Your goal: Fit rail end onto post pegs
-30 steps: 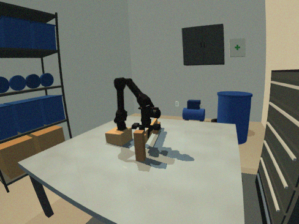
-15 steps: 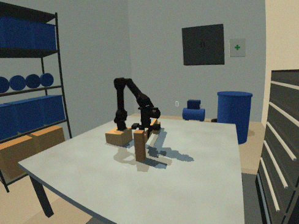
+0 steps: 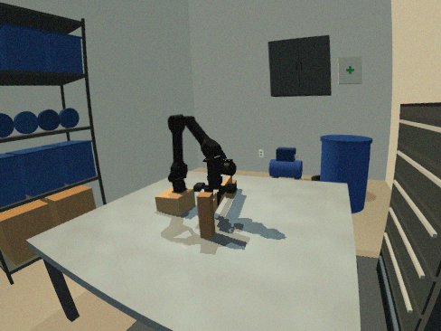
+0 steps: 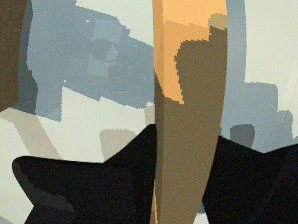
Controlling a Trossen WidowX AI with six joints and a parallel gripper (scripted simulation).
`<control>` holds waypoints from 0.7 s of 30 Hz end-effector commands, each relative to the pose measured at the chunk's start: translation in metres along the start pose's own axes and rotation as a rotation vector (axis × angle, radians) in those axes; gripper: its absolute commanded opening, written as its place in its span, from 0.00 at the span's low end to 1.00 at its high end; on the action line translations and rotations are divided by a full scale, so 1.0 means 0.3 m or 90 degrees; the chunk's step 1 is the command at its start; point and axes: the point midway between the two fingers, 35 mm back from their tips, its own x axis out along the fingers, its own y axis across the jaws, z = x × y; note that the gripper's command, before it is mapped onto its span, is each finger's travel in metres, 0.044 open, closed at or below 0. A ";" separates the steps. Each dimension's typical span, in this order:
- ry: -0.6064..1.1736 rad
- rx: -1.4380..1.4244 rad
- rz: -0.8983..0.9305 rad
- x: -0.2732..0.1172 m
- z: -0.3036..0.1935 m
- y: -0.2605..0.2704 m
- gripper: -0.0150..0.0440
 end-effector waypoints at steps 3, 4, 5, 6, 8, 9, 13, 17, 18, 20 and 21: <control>0.004 -0.003 -0.003 -0.005 -0.012 -0.007 0.25; 0.004 -0.003 -0.003 -0.006 -0.013 -0.007 0.25; 0.004 -0.003 -0.003 -0.006 -0.014 -0.008 0.25; 0.004 -0.003 -0.003 -0.007 -0.015 -0.008 0.25; 0.004 -0.003 -0.003 -0.008 -0.017 -0.008 0.25; 0.004 -0.003 -0.003 -0.008 -0.018 -0.008 0.25; 0.004 -0.003 -0.003 -0.010 -0.022 -0.009 0.25; 0.004 -0.003 -0.003 -0.011 -0.026 -0.009 0.25; 0.004 -0.003 -0.003 -0.011 -0.027 -0.009 0.25; 0.004 -0.003 -0.003 -0.011 -0.029 -0.009 0.25; 0.004 -0.003 -0.003 -0.011 -0.030 -0.009 0.25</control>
